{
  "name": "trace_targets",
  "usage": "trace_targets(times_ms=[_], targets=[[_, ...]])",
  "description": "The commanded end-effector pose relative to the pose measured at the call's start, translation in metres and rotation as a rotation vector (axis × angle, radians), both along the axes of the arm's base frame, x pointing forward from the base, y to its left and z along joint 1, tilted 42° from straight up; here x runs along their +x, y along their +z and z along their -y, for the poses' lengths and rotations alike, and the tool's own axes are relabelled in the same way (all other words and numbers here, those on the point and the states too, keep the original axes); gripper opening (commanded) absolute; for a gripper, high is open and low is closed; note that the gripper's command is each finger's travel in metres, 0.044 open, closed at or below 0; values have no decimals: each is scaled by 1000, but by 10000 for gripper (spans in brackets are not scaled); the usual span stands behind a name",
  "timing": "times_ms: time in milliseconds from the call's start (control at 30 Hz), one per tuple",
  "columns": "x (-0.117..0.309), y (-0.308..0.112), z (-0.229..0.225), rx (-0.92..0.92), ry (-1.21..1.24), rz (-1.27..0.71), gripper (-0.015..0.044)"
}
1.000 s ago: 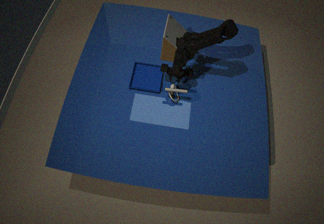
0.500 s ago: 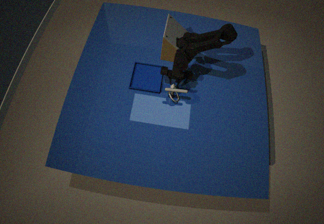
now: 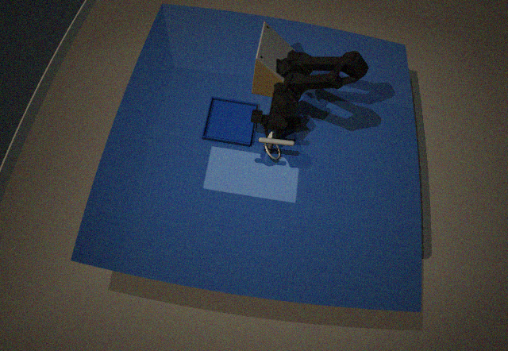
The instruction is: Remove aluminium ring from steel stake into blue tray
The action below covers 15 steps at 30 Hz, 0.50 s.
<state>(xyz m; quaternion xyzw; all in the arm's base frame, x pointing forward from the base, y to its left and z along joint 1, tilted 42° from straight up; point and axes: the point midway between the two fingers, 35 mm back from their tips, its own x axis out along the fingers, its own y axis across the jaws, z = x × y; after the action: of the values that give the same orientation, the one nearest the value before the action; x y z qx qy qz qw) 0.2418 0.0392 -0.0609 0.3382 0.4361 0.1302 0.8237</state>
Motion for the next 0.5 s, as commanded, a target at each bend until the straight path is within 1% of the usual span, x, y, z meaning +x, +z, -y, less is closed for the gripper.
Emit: trace_targets(times_ms=[0, 33, 467], targets=[[1, -4, -2, 2, -7, -7, 200], [1, -4, -2, 2, -7, -7, 200], [1, -1, -1, 1, 0, -1, 113]])
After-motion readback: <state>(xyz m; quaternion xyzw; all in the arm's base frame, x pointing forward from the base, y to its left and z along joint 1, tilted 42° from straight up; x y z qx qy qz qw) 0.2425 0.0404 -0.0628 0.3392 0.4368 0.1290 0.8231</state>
